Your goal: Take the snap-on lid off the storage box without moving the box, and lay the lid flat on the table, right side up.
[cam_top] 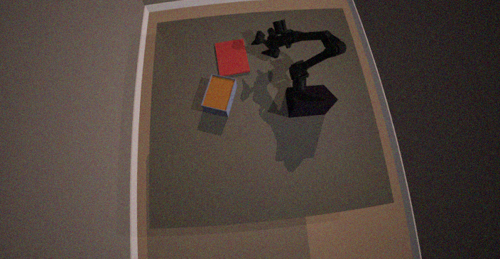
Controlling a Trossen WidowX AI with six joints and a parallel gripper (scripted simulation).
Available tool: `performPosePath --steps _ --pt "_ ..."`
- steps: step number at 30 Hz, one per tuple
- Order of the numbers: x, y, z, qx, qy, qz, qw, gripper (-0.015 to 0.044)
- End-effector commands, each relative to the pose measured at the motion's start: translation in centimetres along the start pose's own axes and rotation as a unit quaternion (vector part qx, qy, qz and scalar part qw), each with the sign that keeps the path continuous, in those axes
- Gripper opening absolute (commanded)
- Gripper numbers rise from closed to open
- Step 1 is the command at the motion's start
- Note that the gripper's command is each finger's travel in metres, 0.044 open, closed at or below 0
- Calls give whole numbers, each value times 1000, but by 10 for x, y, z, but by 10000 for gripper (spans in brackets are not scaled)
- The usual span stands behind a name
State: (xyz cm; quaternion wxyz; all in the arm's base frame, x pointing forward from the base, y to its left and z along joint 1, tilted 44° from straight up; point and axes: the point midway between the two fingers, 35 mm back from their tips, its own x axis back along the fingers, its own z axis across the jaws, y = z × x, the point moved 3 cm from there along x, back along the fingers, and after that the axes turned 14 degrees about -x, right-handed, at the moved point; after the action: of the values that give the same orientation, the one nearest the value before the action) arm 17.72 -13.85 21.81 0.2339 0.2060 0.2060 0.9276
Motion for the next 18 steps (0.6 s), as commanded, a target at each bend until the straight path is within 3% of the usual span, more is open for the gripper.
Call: performPosePath --steps 1,18 --pt "11 0 8 -1 6 -4 1000 440" --pt "25 -4 14 -1 6 -4 1000 440"
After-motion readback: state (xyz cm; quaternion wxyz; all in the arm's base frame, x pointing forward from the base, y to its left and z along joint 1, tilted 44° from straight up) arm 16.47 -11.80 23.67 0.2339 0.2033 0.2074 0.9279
